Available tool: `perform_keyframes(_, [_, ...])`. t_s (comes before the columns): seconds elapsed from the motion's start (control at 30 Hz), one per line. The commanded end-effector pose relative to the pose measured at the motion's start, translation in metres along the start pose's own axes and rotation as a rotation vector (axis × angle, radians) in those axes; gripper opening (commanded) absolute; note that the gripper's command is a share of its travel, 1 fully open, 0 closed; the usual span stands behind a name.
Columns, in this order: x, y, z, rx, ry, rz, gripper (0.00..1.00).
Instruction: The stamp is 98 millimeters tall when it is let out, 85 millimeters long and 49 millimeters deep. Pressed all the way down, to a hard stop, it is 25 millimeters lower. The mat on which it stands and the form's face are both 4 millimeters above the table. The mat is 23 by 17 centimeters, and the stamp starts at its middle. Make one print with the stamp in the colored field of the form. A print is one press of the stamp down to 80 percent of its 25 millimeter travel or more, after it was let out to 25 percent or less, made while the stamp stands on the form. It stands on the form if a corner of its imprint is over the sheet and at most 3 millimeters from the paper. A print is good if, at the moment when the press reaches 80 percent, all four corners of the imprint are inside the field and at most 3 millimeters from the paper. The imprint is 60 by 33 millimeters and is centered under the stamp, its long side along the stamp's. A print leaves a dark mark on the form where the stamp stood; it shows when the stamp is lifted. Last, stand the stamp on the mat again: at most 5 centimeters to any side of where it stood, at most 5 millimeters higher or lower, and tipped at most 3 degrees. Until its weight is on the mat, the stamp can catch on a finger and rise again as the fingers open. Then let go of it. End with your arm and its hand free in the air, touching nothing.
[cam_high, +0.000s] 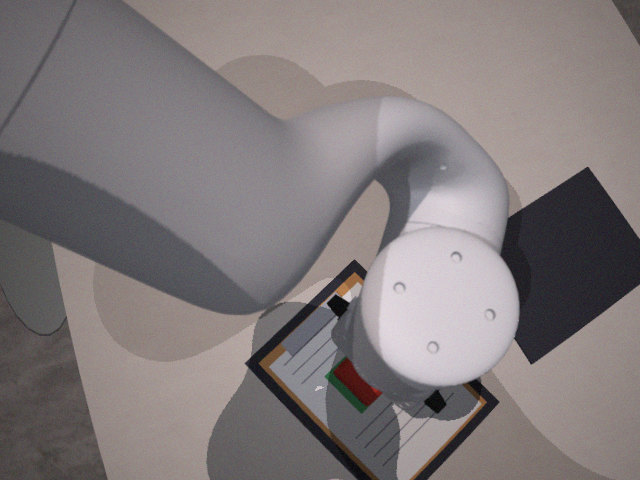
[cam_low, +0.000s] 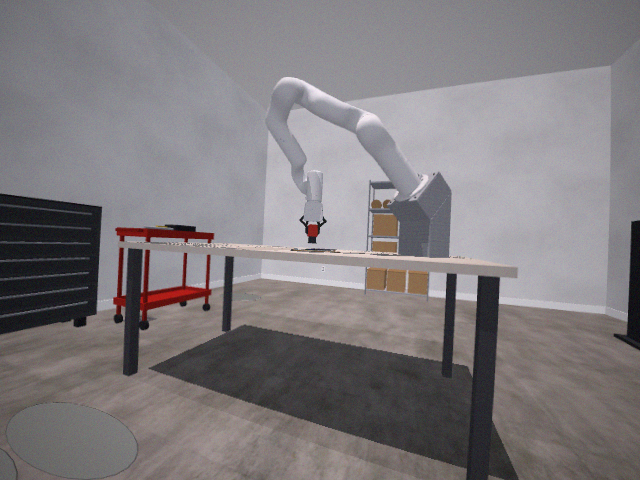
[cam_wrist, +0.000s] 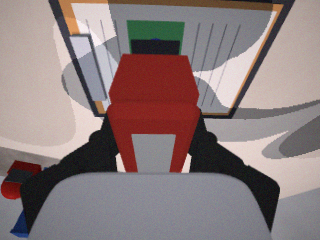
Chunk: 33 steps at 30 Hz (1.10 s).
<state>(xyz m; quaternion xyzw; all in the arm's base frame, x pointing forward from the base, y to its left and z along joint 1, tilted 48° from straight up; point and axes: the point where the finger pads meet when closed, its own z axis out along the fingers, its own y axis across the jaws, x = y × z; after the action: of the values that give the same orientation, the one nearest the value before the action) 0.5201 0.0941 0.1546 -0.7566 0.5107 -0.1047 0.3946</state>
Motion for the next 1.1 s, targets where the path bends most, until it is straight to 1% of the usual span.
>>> perform_keyframes(0.0, [0.0,0.0,-0.005,0.0,-0.001,0.0,0.32])
perform_keyframes(0.1, [0.002,-0.001,-0.005,0.0,0.0,0.003,0.32])
perform_keyframes(0.13, [0.012,-0.001,-0.003,0.0,0.0,0.018,0.32])
perform_keyframes(0.17, [0.034,-0.001,0.0,0.001,0.001,0.051,0.32])
perform_keyframes(0.2, [0.069,0.002,0.004,0.002,0.002,0.102,0.32])
perform_keyframes(0.27, [0.08,0.011,0.001,0.002,0.002,0.235,0.32])
perform_keyframes(0.33, [0.08,0.011,0.001,0.002,0.002,0.235,0.32])
perform_keyframes(0.37, [0.109,0.02,0.0,0.001,0.002,0.301,0.32])
perform_keyframes(0.47, [0.133,0.035,-0.005,0.0,0.0,0.405,0.32])
perform_keyframes(0.83, [0.246,0.076,-0.008,0.0,0.0,0.408,0.32])
perform_keyframes(0.9, [0.246,0.076,-0.008,0.0,0.0,0.408,0.32])
perform_keyframes(0.93, [0.275,0.084,-0.006,0.0,0.0,0.408,0.32])
perform_keyframes(1.07, [0.289,0.089,-0.005,0.0,-0.001,0.408,0.32])
